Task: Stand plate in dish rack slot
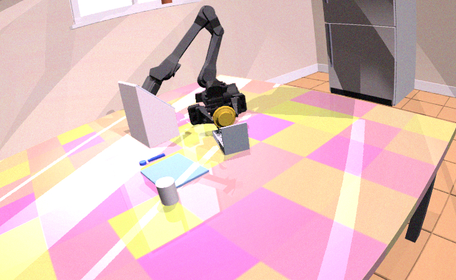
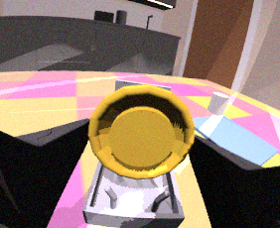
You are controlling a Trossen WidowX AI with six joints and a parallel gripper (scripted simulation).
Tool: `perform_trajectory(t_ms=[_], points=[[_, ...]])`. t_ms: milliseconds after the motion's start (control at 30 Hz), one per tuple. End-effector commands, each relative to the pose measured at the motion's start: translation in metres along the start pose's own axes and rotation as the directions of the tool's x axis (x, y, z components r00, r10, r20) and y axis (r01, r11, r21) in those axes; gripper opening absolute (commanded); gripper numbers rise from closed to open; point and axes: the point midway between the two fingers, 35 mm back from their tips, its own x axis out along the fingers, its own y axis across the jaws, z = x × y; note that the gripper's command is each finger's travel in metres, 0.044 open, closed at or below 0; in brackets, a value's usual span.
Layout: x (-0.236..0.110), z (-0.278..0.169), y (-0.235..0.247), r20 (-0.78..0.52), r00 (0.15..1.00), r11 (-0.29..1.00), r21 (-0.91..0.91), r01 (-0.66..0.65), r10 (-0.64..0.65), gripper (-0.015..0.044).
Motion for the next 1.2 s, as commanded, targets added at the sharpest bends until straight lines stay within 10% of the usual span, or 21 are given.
perform_trajectory(t_ms=[0,500,1000,1167], points=[[0.0029,-0.0141,-0.0017,0.0,1.0,1.0,0.001,0.0,0.0,0.0],[0.0023,-0.0108,-0.0027,-0.006,1.0,1.0,-0.007,0.004,-0.004,0.0],[0.0023,-0.0112,-0.0021,-0.006,1.0,1.0,-0.002,0.002,-0.002,0.0394],[0.0023,-0.0112,-0.0021,-0.006,1.0,1.0,-0.002,0.002,-0.002,0.04]])
